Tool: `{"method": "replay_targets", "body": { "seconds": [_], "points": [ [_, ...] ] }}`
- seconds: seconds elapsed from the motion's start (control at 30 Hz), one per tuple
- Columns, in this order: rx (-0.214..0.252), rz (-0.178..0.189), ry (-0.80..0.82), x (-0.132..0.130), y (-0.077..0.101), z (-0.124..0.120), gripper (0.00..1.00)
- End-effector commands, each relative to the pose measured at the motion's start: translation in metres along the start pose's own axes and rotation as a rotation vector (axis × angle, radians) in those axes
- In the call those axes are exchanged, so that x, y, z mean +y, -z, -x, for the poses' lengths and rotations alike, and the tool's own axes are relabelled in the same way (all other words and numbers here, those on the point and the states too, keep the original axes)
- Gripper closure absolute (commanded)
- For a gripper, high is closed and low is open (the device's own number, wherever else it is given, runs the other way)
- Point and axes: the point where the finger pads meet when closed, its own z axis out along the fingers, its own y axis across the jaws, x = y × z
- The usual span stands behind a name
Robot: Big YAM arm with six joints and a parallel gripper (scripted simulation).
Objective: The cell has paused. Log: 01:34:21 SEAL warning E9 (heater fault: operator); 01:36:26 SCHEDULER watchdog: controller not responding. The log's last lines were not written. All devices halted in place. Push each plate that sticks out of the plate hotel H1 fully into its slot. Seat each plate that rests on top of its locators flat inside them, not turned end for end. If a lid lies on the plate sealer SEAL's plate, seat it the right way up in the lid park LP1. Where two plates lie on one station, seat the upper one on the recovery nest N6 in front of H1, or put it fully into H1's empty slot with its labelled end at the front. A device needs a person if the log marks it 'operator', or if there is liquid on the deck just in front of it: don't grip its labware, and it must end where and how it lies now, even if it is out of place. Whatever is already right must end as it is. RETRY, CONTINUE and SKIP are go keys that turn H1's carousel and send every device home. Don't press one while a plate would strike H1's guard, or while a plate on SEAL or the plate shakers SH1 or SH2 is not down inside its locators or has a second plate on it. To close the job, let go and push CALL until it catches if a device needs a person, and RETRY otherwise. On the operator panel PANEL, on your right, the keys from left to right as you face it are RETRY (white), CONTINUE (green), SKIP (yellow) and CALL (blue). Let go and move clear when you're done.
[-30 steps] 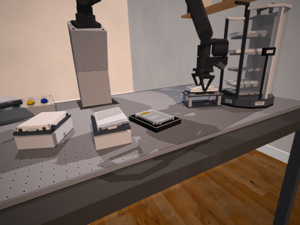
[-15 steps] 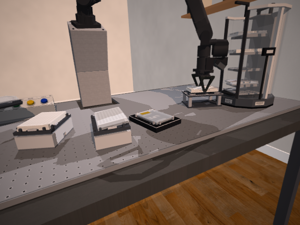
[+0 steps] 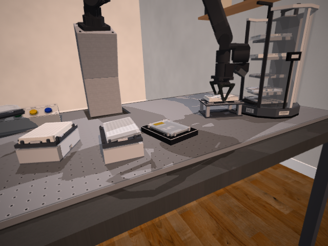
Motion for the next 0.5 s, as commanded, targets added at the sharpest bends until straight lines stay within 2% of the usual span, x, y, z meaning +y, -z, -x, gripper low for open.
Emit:
{"method": "replay_targets", "body": {
  "seconds": [0.0, 0.47],
  "points": [
    [-0.023, -0.007, -0.003, -0.0074, -0.0035, 0.0124, 0.16],
    [-0.03, -0.009, -0.006, -0.0093, -0.0035, 0.0147, 0.16]
  ]
}}
